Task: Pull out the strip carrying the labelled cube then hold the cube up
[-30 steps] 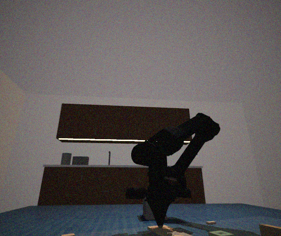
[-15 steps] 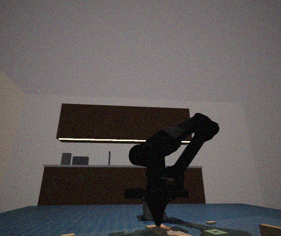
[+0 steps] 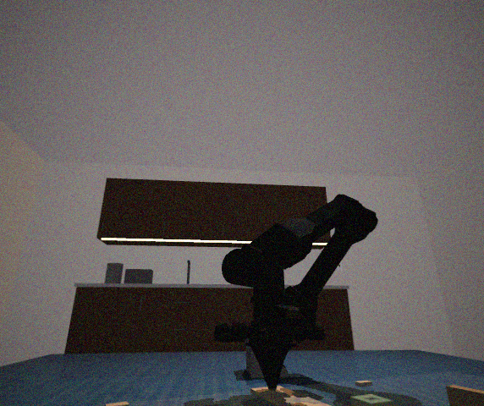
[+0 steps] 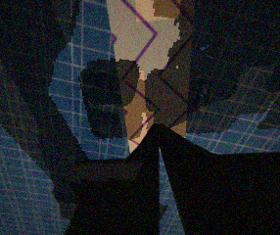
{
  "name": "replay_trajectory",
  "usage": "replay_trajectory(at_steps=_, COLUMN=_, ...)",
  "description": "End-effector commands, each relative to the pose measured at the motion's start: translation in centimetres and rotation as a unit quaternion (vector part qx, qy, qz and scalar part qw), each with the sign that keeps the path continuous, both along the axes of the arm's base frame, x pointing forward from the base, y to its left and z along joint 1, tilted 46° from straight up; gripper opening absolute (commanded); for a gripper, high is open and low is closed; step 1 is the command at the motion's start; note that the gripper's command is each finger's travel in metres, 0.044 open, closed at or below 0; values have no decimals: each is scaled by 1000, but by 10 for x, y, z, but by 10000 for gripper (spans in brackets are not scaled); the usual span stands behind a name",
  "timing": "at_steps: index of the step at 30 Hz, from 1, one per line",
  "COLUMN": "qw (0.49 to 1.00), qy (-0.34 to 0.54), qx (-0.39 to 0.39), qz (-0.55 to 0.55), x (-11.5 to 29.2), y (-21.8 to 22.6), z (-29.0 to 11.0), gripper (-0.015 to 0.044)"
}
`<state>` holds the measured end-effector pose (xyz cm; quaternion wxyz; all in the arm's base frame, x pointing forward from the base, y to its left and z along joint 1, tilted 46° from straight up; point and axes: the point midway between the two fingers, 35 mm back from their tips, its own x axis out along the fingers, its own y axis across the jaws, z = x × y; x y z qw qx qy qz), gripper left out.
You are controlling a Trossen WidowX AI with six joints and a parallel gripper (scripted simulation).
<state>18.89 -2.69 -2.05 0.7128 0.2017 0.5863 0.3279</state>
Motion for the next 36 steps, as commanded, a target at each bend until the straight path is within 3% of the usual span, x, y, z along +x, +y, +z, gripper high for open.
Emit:
replay_trajectory(at_steps=1, qw=1000, qy=12, qx=0, qz=7, x=-7, y=3, z=-2, gripper=0)
replay_trajectory(at_steps=19, qw=1000, qy=12, qx=0, qz=7, x=-7, y=3, z=-2, gripper=0)
replay_trajectory(at_steps=24, qw=1000, qy=11, qx=-1, qz=6, x=-2, y=-28, z=27, gripper=0)
replay_trajectory(at_steps=29, qw=1000, qy=12, qx=-1, qz=7, x=-2, y=-30, z=29, gripper=0)
replay_trajectory(at_steps=36, qw=1000, qy=0, qx=-2, qz=18, x=23, y=-24, z=35, gripper=184)
